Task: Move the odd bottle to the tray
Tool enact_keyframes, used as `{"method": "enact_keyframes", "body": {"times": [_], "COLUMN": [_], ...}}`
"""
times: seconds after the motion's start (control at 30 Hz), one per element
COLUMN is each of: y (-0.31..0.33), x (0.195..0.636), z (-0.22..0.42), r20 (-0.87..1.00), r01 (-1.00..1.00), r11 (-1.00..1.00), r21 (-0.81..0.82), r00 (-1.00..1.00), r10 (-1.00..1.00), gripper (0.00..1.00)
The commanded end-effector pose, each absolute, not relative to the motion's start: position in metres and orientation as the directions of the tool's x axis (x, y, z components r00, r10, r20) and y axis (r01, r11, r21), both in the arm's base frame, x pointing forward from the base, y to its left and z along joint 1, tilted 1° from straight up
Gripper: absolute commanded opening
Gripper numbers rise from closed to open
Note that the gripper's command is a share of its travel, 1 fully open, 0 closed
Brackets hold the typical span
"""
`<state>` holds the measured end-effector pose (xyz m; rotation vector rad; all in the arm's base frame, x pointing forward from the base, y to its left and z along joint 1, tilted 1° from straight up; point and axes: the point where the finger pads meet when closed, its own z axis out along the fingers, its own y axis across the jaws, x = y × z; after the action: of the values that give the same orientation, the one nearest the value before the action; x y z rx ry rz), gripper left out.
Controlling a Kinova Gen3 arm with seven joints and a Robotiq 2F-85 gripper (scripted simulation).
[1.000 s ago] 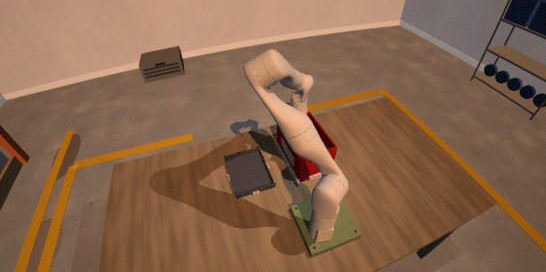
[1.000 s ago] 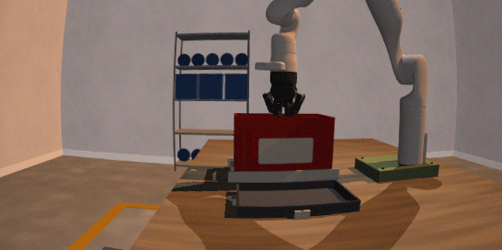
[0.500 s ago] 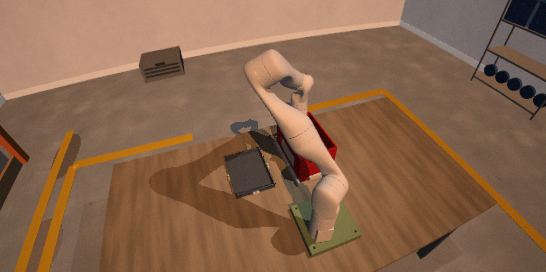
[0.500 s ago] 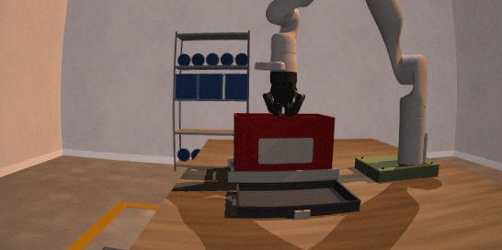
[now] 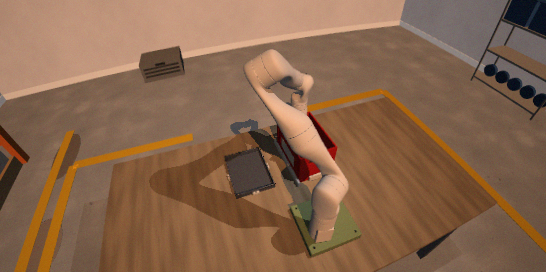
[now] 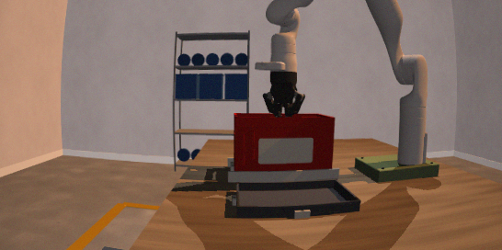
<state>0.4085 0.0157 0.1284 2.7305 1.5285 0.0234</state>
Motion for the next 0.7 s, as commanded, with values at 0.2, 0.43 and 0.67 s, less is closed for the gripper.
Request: {"method": "enact_keyframes", "body": {"times": [0.2, 0.43, 0.67], "y": [0.0158, 0.0158, 0.0158], "x": [0.4087, 0.4087, 0.4087], "z": [0.1285, 0.1285, 0.1285], "r20": [0.007, 0.007, 0.007], "r01": [0.852, 0.852, 0.852], "r11": [-0.523, -0.523, -0.523], "r21": [0.019, 0.019, 0.019], "r00": [0.523, 0.523, 0.523], "r10": [0.853, 0.853, 0.853], "gripper": [0.64, 0.64, 0.64]}}
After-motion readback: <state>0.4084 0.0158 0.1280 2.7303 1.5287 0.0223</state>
